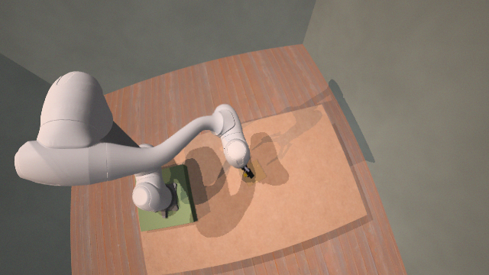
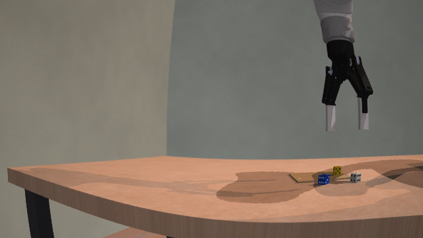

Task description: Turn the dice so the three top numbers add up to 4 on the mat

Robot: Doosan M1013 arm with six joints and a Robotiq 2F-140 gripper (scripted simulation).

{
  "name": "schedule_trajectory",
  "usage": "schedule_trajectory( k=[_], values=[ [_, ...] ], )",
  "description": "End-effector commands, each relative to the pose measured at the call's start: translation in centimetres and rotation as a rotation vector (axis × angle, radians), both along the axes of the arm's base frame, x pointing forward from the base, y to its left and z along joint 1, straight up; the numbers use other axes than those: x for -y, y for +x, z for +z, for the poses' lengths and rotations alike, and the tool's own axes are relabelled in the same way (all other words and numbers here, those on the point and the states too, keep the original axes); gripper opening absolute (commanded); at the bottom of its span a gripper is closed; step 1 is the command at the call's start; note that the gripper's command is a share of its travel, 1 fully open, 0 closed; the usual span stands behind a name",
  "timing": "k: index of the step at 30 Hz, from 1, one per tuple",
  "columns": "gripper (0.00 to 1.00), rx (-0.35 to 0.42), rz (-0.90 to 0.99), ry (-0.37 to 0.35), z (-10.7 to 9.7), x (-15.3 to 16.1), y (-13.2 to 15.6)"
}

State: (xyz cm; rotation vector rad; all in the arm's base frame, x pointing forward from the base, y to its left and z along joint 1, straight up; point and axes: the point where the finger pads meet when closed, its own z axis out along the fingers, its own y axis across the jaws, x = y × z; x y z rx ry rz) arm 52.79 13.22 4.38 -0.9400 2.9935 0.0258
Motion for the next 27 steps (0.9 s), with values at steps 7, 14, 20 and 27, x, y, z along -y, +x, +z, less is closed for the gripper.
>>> schedule_trajectory(
  k=[7, 14, 20, 27],
  values=[
    [1.00, -0.002, -0.385, -0.017, -0.2, -1.4, -0.7],
    [1.00, -0.004, -0.604, -0.016, -0.4, -2.2, -1.1],
    [1.00, -0.006, -0.820, -0.016, -0.5, -3.0, -1.5],
    [1.00, -0.007, -1.000, -0.016, -0.6, -3.7, -1.9]
  ],
)
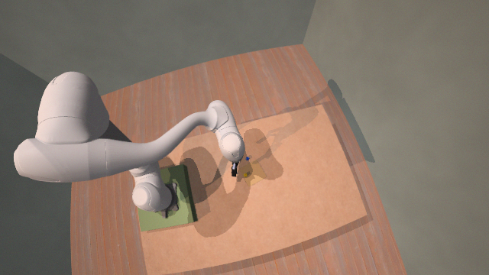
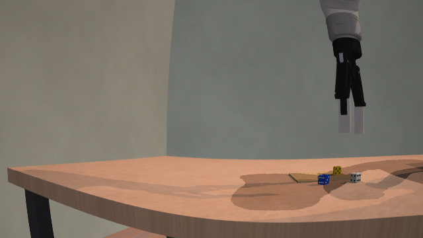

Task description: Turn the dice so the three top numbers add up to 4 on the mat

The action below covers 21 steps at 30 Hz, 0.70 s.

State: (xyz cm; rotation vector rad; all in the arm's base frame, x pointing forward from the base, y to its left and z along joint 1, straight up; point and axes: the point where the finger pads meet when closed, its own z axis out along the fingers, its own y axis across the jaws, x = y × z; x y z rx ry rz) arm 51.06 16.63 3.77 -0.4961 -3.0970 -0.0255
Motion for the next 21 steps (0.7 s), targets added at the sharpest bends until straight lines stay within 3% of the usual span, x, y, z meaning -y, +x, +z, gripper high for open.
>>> schedule_trajectory(
  k=[1, 9, 18, 19, 21],
  values=[
    [1.00, 0.002, -0.074, -0.017, 0.0, -0.2, -0.1],
    [1.00, -0.001, -0.393, -0.017, -0.2, -1.4, -0.8],
    [1.00, -0.001, -0.455, -0.017, -0.3, -1.6, -0.9],
    [0.21, -0.001, -0.455, -0.017, -0.3, -1.6, -0.9],
    [0.21, -0.001, -0.455, -0.017, -0.3, -1.6, -0.9]
  ],
)
